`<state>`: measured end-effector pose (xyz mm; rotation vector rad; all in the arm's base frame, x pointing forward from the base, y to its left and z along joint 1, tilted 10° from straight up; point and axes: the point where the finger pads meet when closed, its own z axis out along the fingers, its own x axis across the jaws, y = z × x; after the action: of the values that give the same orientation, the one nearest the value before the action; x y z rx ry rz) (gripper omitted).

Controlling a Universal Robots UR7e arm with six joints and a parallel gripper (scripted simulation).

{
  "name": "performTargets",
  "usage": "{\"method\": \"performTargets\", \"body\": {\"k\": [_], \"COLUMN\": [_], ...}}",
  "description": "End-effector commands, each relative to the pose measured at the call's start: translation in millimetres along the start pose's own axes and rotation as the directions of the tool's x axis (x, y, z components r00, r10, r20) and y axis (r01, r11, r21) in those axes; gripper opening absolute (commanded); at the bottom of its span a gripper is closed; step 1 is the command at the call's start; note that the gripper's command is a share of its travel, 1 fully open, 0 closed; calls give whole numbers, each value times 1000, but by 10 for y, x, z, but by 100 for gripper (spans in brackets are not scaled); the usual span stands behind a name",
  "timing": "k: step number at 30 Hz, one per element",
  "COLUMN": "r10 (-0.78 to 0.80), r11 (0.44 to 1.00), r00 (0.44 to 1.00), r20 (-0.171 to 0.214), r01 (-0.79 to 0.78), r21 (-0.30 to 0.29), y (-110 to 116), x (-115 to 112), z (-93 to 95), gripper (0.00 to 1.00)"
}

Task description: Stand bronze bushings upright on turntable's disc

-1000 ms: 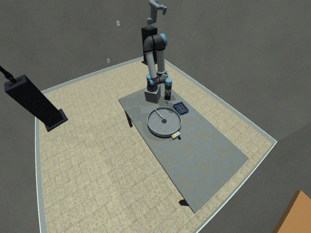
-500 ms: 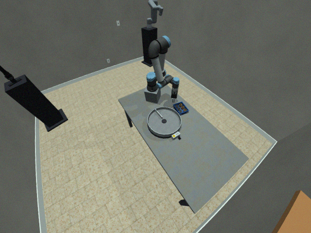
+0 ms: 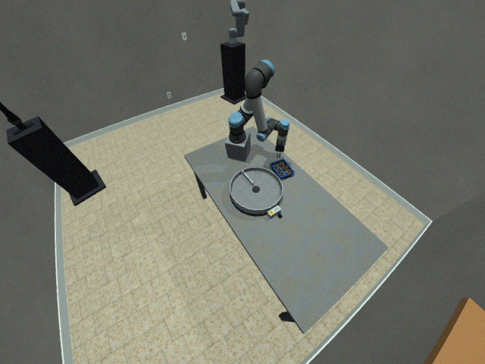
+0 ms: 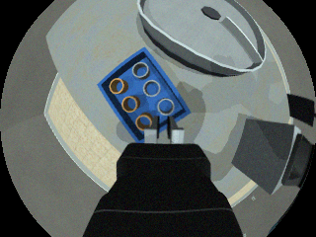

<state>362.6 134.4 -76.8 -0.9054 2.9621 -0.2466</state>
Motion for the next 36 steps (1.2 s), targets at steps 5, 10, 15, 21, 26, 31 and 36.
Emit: {"method": "performTargets", "body": {"k": [5,10,15,21,26,31,36], "r10": [4,4,4,4,4,4,4], "r11": [1000,1000,1000,1000,1000,1000,1000], "r00": [1000,1000,1000,1000,1000,1000,1000], "r20": [-5,-5,-5,-5,-5,-5,-5], "r01": [-4,-4,-4,-4,-4,-4,-4], "r21": [7,7,7,7,7,7,7], "y": [205,248,252,252,252,252,252], "x": [-251,-290,-294,-294,-294,-294,-294], "z": [93,108,109,109,109,109,109], "gripper": [36,36,36,36,36,36,36]}}
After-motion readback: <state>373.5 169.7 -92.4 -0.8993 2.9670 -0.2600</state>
